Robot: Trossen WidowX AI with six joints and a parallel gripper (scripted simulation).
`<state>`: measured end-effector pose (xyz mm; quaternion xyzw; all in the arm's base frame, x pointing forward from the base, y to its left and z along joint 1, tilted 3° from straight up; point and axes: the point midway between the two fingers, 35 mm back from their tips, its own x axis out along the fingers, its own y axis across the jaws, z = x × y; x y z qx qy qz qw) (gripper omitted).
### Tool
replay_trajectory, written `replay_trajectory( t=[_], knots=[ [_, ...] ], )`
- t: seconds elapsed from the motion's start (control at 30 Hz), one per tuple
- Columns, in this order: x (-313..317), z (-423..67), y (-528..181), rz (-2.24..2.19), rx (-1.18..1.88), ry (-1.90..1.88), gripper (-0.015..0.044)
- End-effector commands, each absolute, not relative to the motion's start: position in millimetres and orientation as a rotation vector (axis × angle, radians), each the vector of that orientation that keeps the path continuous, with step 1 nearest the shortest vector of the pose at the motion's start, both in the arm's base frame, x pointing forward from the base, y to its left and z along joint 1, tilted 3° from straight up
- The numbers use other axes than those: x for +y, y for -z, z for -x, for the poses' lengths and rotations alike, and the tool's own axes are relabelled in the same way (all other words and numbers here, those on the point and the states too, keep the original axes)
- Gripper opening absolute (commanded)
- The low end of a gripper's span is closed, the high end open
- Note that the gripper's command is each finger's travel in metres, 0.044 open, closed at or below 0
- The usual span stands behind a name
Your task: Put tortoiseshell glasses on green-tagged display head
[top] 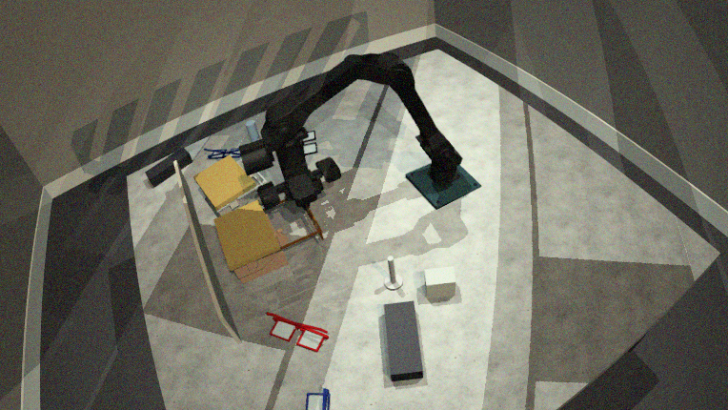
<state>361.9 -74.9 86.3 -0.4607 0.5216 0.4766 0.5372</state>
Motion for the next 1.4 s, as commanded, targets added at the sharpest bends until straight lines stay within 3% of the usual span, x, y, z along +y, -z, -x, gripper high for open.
replay_trajectory(
  t=[0.0,1.37],
  knots=[
    [-76,-370,-88,1.099,1.242,-1.127,0.0000],
    [-83,-421,-89,1.102,1.239,-1.123,0.0000]
  ],
)
